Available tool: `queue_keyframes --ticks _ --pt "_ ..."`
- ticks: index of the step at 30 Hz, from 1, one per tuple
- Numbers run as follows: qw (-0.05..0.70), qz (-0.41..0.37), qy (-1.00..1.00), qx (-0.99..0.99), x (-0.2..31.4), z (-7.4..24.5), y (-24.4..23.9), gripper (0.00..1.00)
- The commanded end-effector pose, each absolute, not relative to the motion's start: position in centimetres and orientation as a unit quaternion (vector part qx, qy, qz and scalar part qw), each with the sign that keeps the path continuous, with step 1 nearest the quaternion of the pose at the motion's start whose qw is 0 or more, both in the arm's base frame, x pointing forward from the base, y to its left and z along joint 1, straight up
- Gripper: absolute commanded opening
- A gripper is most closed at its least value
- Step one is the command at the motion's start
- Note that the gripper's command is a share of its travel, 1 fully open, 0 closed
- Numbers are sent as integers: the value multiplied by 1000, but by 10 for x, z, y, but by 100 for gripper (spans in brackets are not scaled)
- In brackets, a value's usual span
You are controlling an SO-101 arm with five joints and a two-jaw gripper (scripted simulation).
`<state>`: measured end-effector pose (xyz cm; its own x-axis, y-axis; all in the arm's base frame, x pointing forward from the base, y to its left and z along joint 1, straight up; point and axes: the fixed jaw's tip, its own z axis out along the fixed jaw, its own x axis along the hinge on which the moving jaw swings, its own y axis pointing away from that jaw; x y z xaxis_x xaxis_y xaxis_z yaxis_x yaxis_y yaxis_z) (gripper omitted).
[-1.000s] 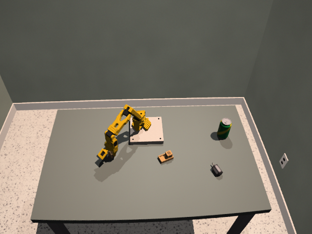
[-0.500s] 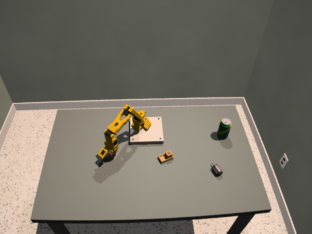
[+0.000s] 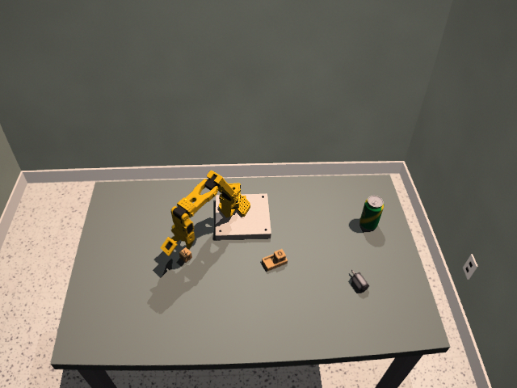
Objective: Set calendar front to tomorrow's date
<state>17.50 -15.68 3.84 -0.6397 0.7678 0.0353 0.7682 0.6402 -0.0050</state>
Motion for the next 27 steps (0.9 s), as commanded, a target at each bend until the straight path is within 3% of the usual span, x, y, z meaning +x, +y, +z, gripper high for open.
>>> queue_keyframes --ticks 1,27 --pt "7 -2 -902 -431 175 47 -159 36" --pt "-7 2 -902 -431 176 53 -161 36"
